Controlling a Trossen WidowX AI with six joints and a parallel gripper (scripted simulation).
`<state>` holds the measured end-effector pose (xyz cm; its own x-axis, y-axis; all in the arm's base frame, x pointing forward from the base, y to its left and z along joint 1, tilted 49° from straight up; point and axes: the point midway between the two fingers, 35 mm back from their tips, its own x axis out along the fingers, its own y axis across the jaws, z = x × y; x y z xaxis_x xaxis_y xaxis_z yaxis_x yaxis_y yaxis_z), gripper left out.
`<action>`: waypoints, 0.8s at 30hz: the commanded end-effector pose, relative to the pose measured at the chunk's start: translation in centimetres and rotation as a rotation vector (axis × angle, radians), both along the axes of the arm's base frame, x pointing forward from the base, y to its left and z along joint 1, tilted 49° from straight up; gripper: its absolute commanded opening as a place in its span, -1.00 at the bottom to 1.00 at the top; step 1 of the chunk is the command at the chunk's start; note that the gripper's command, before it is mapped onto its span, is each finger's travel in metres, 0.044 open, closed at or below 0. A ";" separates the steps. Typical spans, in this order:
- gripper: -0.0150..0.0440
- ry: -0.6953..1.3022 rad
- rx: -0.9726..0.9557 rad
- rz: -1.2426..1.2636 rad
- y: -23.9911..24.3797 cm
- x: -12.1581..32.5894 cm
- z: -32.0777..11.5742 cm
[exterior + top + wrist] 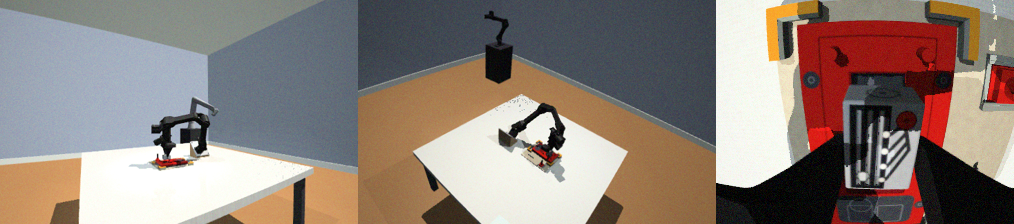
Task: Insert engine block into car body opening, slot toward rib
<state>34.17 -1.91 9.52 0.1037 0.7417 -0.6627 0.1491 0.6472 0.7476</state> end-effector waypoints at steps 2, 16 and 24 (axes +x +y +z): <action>0.05 0.004 0.003 -0.009 0.1 0.1 0.0; 0.05 -0.033 -0.002 0.024 0.3 0.2 -0.2; 0.05 -0.020 0.000 0.013 0.4 0.2 -0.3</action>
